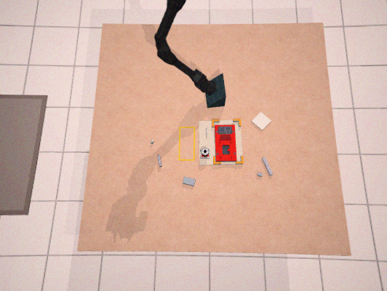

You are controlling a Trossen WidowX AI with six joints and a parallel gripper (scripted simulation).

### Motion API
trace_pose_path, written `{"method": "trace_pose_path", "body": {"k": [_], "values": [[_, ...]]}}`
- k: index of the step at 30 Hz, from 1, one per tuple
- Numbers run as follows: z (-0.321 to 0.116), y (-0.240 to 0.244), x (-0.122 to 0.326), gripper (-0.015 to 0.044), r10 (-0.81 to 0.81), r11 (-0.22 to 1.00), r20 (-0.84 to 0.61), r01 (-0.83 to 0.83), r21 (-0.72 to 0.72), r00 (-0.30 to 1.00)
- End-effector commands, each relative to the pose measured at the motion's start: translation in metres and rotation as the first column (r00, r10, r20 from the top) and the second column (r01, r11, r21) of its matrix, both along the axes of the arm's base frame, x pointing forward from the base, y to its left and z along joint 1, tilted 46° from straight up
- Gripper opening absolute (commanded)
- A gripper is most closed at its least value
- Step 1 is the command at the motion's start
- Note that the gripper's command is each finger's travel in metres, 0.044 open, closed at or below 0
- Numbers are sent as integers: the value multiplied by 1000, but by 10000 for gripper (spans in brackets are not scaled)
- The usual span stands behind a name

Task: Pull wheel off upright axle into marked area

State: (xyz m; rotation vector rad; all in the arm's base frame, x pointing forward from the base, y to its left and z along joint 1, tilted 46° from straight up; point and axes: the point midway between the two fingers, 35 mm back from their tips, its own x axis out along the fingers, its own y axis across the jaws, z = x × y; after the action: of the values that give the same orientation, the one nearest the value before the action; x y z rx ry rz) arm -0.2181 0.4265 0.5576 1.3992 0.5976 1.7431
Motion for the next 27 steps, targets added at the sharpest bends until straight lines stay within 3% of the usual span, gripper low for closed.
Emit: {"method": "trace_pose_path", "body": {"k": [1,14,27], "values": [[-23,32,35,300,-80,993,3,80,-91,997],[-111,101,193,300,-393,821,80,389,-417,916],[-229,81,379,300,-679,405,164,551,-729,716]]}}
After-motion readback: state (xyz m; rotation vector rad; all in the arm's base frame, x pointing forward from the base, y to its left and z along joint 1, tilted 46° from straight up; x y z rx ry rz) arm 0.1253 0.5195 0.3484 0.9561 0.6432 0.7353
